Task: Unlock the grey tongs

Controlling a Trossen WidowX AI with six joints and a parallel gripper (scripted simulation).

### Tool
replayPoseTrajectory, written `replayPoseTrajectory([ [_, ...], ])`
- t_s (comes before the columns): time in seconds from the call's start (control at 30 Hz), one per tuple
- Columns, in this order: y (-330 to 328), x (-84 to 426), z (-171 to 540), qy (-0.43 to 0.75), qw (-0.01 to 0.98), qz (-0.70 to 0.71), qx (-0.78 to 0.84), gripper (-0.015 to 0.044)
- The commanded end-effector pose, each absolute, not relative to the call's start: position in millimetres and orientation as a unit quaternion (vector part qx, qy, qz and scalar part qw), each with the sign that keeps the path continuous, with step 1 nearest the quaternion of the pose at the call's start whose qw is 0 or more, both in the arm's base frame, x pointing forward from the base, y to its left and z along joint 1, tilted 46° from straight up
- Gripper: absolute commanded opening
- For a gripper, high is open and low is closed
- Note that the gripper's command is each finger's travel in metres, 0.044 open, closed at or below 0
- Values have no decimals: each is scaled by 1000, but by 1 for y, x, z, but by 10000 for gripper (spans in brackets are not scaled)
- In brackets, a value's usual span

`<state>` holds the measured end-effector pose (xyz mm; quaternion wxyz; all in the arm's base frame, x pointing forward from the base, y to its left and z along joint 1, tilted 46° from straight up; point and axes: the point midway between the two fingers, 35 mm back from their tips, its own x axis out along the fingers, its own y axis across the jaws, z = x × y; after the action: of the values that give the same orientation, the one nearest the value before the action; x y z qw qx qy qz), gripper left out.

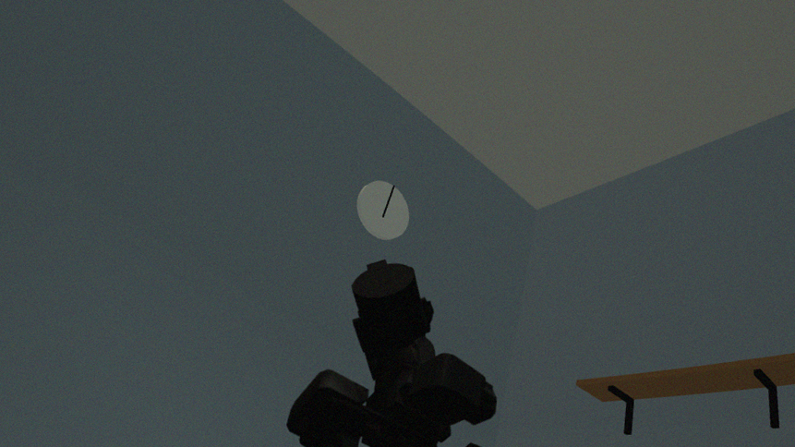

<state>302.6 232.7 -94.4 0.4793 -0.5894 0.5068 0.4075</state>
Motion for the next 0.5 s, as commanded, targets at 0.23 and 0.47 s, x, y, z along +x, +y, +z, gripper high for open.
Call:
replayPoseTrajectory([
  [0.23, 110, 392, -8, 554, 217, 385, -706, 440],
  [0.47, 72, 407, 23, 564, 125, 396, -713, 440],
])
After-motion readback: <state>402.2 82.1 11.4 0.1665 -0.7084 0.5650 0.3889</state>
